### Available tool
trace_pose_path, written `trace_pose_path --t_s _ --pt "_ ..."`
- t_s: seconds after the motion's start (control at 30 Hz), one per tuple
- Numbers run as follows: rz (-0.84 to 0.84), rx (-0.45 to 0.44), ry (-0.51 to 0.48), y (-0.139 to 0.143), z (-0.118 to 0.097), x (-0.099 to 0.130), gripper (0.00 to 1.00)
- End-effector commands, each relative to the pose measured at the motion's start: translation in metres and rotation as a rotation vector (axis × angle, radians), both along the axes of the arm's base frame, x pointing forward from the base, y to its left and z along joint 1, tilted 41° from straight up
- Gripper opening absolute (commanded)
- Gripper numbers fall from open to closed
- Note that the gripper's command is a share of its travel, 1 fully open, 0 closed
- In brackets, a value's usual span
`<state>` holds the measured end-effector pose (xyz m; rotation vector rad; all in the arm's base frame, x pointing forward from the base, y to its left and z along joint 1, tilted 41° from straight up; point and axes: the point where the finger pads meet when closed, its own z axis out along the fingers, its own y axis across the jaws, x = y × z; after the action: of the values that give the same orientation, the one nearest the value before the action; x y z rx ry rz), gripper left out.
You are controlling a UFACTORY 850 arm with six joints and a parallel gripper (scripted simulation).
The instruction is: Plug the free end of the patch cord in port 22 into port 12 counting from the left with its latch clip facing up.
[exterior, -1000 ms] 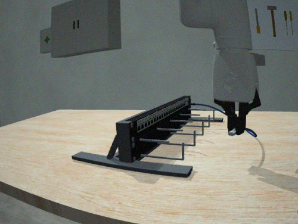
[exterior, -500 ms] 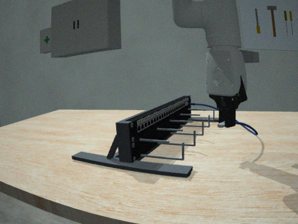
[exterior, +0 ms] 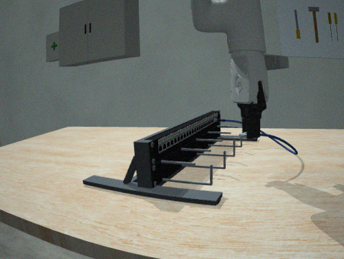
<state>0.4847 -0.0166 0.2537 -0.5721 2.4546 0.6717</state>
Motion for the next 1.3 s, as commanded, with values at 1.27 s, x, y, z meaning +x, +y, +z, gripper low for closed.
trace_pose_path --t_s 1.27 --pt "-0.407 0.242 0.320 -0.087 -0.014 0.045 0.00"
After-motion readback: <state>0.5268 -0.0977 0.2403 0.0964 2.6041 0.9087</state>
